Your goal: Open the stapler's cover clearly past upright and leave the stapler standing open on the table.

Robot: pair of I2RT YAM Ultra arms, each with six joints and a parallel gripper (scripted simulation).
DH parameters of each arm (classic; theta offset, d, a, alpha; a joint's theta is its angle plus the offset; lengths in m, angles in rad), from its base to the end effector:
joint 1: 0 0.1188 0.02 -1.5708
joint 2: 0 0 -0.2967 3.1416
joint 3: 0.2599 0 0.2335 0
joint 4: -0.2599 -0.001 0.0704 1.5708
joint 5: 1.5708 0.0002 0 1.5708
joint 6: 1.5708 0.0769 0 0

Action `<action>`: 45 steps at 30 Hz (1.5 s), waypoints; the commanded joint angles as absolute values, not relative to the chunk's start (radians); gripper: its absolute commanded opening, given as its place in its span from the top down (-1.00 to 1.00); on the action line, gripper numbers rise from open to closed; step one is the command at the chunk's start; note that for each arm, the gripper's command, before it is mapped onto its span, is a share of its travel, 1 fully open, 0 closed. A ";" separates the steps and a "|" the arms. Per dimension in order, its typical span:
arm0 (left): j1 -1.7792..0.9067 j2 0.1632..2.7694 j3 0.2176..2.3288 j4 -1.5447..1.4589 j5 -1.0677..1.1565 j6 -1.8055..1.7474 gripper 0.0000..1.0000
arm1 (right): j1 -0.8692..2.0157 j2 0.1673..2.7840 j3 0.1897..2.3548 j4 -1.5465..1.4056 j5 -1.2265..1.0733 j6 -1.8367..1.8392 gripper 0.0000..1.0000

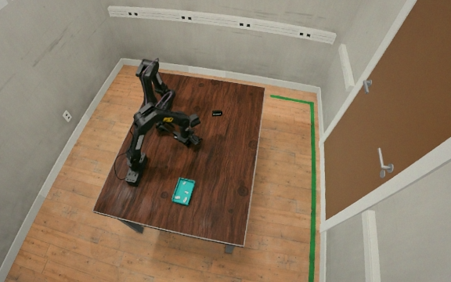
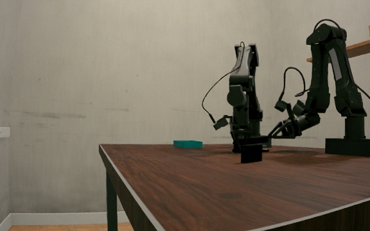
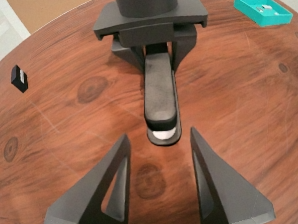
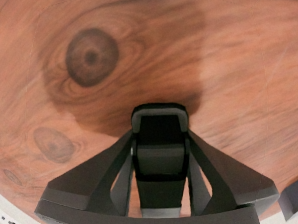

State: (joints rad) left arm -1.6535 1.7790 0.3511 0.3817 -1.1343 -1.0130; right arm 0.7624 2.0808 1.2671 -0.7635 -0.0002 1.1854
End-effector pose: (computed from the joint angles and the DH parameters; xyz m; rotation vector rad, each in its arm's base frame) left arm 0.0519 -0.2293 0.1051 0.2933 1.9292 -0.2136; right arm 0.2613 0.2510 0.1076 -0.6587 -3.0679 0.0081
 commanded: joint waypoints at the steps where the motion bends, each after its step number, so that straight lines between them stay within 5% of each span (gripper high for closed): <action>1: -1.624 1.806 0.327 0.487 -1.119 -0.934 0.00 | 0.761 2.066 1.266 -0.758 0.000 1.189 0.35; 35: -1.483 1.957 0.318 0.883 -1.032 -0.683 0.00 | 0.761 2.066 1.266 -0.758 0.000 1.189 0.35; 36: -1.483 1.957 0.318 0.884 -1.032 -0.682 0.17 | 0.761 2.066 1.266 -0.758 0.000 1.189 0.35; 45: -1.485 1.958 0.321 0.865 -1.030 -0.690 0.31 | 0.761 2.066 1.266 -0.758 0.000 1.189 0.35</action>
State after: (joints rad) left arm -1.4918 1.9430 0.3298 0.8684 -1.0344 -0.6918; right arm 0.7620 2.0808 1.2667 -0.7654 0.0006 1.1843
